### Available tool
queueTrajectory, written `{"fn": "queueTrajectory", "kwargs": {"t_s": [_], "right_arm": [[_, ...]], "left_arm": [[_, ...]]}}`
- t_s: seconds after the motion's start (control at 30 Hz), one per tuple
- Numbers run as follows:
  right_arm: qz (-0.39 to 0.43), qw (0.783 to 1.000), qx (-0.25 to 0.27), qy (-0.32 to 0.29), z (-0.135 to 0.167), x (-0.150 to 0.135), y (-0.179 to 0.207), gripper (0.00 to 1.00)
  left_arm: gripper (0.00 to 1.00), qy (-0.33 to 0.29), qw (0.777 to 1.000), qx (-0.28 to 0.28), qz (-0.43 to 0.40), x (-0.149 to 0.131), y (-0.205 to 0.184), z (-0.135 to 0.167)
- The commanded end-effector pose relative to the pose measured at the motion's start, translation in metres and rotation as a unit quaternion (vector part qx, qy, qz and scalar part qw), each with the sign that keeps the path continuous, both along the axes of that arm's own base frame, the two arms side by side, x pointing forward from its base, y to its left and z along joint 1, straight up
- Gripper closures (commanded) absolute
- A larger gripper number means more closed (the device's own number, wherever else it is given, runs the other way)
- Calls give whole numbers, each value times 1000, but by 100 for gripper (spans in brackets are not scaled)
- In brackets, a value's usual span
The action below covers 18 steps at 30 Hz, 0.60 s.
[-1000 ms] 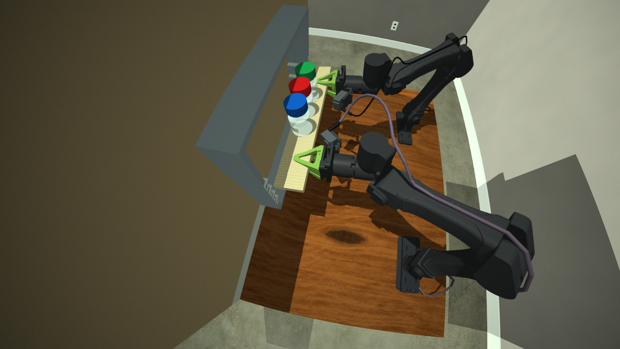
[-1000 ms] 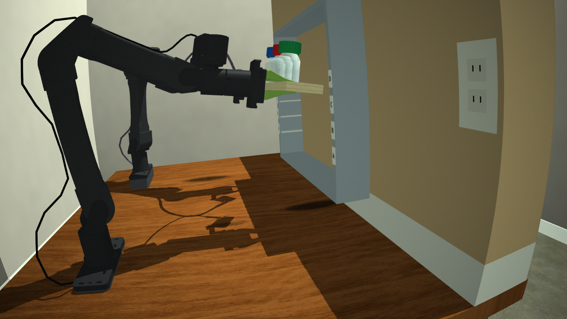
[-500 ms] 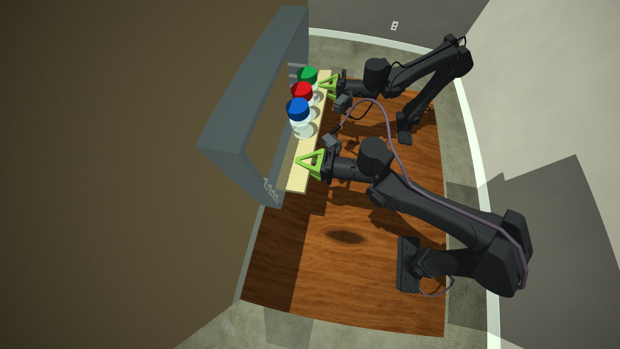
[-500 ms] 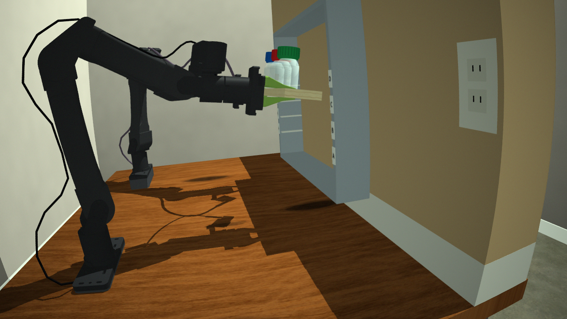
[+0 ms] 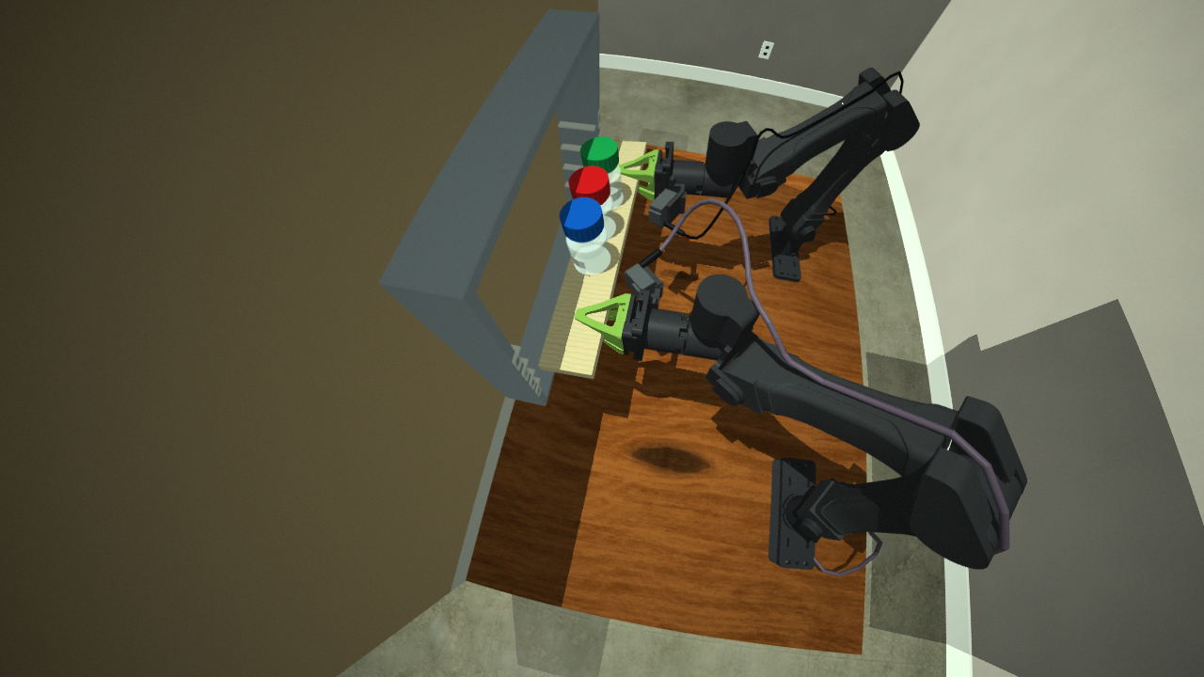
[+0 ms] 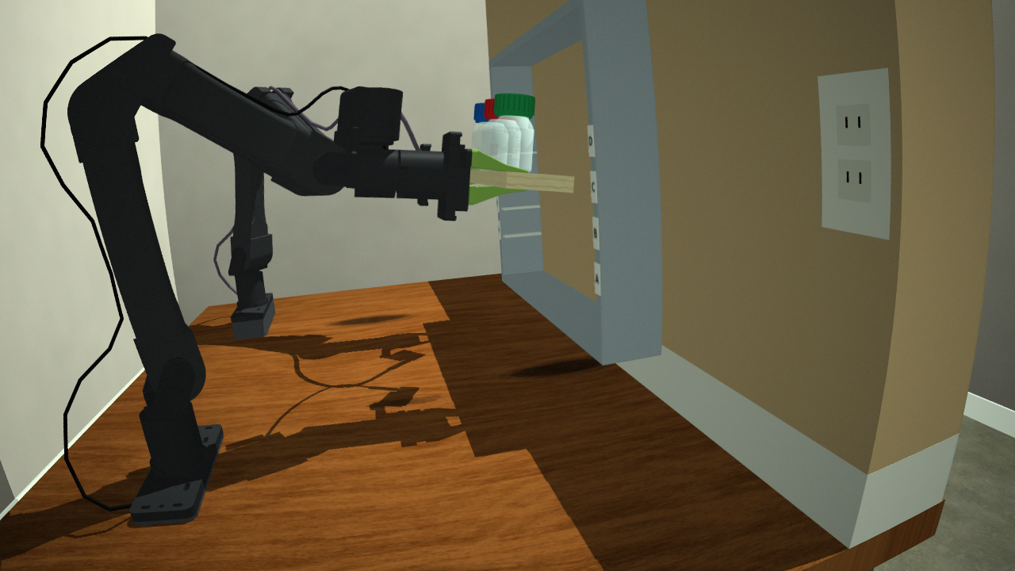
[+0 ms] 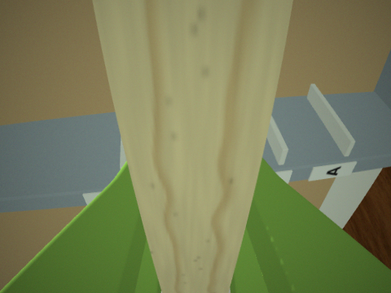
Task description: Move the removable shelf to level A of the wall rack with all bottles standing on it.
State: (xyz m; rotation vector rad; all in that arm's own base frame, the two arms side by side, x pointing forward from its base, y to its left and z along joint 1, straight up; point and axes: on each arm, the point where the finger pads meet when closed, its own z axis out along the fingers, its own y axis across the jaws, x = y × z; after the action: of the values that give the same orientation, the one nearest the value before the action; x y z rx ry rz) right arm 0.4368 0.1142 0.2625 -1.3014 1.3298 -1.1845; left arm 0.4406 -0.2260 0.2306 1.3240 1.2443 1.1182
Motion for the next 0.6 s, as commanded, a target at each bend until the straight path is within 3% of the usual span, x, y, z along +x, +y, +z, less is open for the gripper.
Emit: {"fn": "queueTrajectory", "kwargs": {"t_s": [0.0,0.57], "right_arm": [[-4,998,7,-67,37,3,-2,100],[-4,998,7,-67,14,3,-2,100]], "left_arm": [[100,-56,998,-6,6,3,2,30],[100,-56,998,-6,6,3,2,7]]}}
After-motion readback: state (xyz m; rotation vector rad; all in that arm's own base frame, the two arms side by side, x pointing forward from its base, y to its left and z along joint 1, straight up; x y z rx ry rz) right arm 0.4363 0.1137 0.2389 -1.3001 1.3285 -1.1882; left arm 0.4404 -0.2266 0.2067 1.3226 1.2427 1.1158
